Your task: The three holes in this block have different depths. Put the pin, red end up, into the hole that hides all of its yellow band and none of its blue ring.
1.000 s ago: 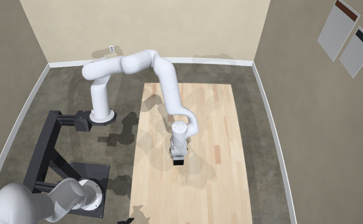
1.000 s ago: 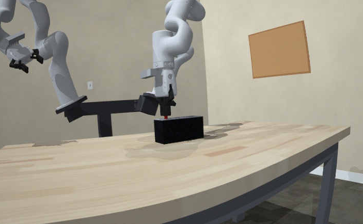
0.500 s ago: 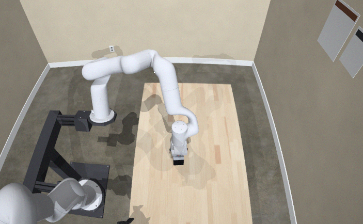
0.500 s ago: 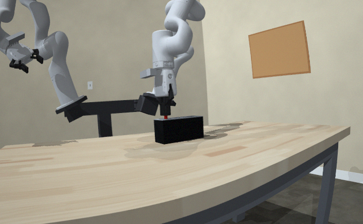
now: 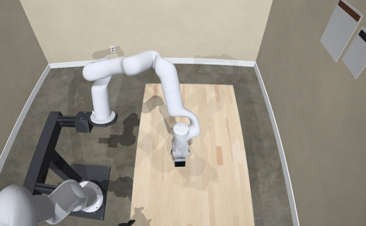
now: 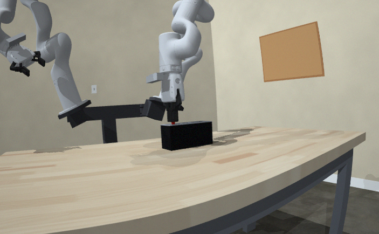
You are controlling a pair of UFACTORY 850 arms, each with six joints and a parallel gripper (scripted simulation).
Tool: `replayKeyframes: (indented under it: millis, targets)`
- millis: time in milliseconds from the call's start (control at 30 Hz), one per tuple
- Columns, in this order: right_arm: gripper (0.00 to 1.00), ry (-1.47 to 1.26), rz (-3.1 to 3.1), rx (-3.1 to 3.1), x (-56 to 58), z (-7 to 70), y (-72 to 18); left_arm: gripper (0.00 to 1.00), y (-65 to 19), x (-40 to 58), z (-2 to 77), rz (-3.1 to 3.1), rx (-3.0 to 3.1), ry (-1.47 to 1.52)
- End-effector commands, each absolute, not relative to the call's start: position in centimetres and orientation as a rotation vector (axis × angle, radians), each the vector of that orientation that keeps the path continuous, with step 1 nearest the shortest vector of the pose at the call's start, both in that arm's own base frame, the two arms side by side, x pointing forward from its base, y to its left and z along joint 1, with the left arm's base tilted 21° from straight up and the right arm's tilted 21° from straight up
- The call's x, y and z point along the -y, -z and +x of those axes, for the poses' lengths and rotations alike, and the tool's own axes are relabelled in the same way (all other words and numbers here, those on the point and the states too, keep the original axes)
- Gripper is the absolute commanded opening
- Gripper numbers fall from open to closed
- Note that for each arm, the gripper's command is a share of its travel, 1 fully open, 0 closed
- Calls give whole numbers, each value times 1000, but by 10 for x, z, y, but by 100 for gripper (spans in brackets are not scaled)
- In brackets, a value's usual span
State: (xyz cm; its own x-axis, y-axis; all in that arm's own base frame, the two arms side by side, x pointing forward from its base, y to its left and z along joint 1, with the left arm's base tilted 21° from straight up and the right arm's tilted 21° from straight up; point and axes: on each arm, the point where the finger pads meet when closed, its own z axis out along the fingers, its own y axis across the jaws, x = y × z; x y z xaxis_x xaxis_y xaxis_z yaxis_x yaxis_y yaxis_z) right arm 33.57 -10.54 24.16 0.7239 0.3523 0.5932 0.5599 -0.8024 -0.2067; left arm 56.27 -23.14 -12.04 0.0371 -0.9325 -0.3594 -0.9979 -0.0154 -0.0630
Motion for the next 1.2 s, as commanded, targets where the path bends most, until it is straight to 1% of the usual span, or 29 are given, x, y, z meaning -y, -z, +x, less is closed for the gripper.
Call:
replayKeyframes:
  millis: [0,900,933,1167]
  targets:
    - [100,772,-2555,707,106,336,-242,0,120,232,564,-2023,-1969,-306]
    - [100,772,-2555,707,106,336,-242,0,120,232,564,-2023,-1968,-308]
    - [100,772,-2555,707,106,336,-242,100,120,232,564,-2023,-1968,-307]
    - [100,772,-2555,707,106,336,-242,100,120,232,564,-2023,-1968,-307]
